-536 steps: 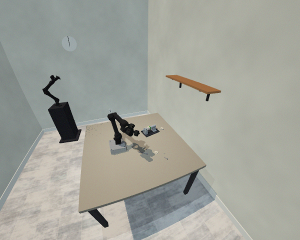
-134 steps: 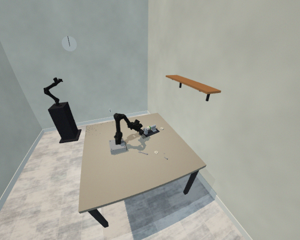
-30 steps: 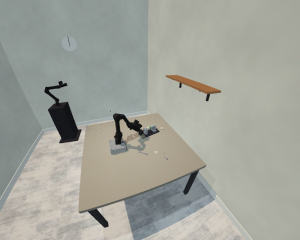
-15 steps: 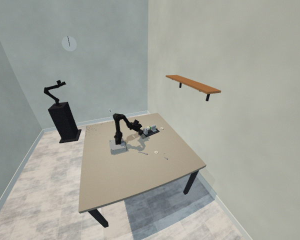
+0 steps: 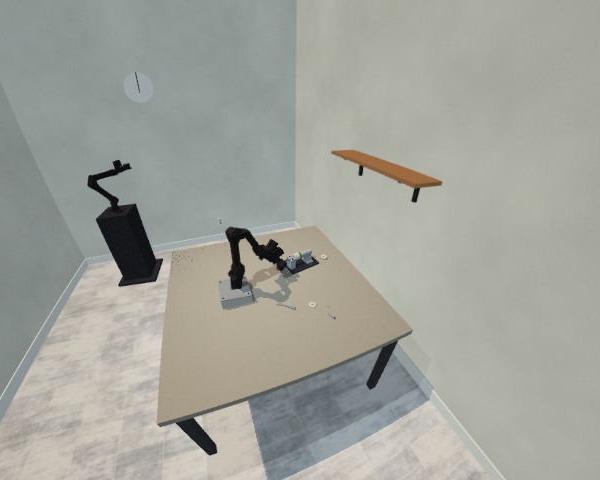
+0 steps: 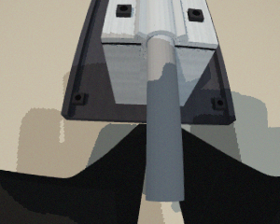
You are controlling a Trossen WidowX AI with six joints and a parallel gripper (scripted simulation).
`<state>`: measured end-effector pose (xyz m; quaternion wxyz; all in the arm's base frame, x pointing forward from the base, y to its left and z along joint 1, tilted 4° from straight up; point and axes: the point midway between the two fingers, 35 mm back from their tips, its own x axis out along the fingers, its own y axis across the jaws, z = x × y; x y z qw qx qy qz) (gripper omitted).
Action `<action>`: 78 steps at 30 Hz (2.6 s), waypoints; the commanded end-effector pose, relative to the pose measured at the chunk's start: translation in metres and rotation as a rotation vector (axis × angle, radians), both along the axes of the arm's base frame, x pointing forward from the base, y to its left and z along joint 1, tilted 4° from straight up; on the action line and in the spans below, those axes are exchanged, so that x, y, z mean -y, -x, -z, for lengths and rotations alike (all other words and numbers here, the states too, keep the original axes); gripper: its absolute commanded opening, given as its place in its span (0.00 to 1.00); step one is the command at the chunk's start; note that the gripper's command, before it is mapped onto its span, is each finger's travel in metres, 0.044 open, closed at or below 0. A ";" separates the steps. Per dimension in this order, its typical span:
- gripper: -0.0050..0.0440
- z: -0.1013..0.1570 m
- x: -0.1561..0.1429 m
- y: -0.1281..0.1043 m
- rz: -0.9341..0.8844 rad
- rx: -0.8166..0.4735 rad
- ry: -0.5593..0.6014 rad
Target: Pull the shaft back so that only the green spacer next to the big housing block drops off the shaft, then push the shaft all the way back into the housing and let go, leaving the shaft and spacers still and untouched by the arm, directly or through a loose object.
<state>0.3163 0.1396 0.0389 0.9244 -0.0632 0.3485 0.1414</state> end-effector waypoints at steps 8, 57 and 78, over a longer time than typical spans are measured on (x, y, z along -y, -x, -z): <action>0.10 0.000 0.001 0.001 0.003 -0.001 0.001; 0.10 -0.001 0.000 -0.004 0.003 -0.001 0.001; 0.10 -0.002 -0.002 -0.010 0.003 -0.001 0.001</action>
